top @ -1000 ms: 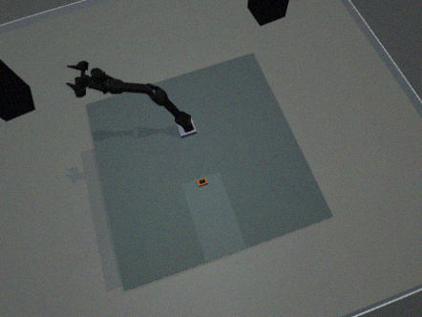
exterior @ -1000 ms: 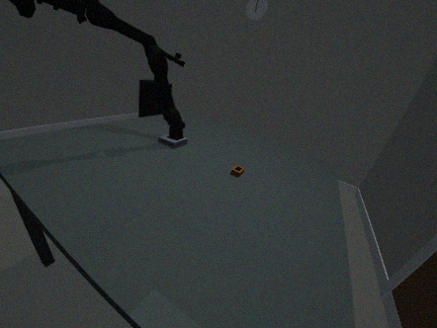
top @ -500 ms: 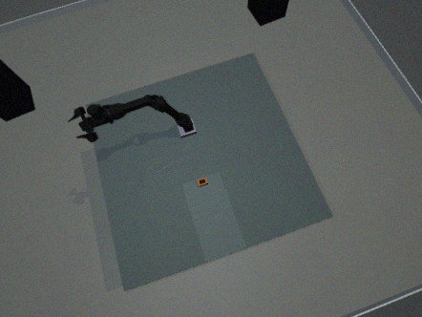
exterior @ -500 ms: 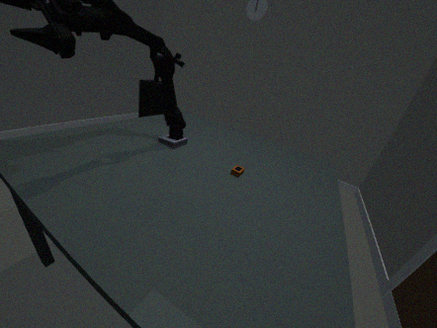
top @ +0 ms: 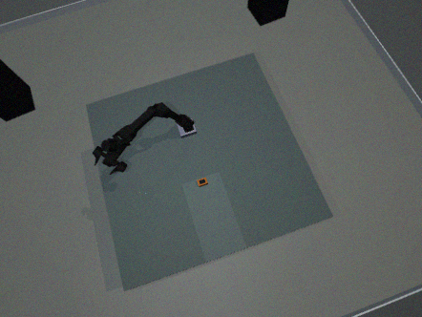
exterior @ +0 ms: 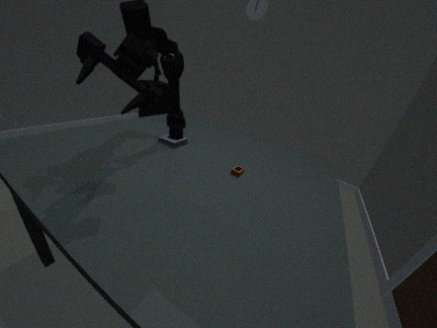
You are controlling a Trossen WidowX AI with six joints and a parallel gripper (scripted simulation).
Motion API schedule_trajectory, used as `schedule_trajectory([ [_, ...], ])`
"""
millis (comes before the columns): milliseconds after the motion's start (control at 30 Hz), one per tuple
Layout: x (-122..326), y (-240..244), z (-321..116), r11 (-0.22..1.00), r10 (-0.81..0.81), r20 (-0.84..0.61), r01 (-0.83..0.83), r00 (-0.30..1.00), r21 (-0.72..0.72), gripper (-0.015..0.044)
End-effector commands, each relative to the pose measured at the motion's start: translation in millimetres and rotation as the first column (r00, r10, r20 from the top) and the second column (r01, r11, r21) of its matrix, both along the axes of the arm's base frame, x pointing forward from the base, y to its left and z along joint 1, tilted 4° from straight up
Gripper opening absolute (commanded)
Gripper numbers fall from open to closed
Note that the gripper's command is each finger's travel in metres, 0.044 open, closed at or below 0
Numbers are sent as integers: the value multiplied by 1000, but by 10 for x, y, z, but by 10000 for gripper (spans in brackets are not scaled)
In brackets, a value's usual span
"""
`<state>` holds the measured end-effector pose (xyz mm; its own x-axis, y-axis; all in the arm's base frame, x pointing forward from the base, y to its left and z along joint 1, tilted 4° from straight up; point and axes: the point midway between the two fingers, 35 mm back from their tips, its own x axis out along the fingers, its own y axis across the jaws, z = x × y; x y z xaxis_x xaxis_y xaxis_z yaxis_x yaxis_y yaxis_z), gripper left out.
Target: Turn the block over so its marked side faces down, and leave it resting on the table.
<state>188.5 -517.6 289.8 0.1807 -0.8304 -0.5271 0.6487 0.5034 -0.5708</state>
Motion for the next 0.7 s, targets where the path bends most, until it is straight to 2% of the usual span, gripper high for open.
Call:
schedule_trajectory([
  [0,511,301,-349,989,85,11,-86,996,123,440],
  [333,1643,1492,-1117,864,281,13,-259,960,433,440],
  [667,2190,3060,-1762,656,449,-65,-280,891,701,440],
])
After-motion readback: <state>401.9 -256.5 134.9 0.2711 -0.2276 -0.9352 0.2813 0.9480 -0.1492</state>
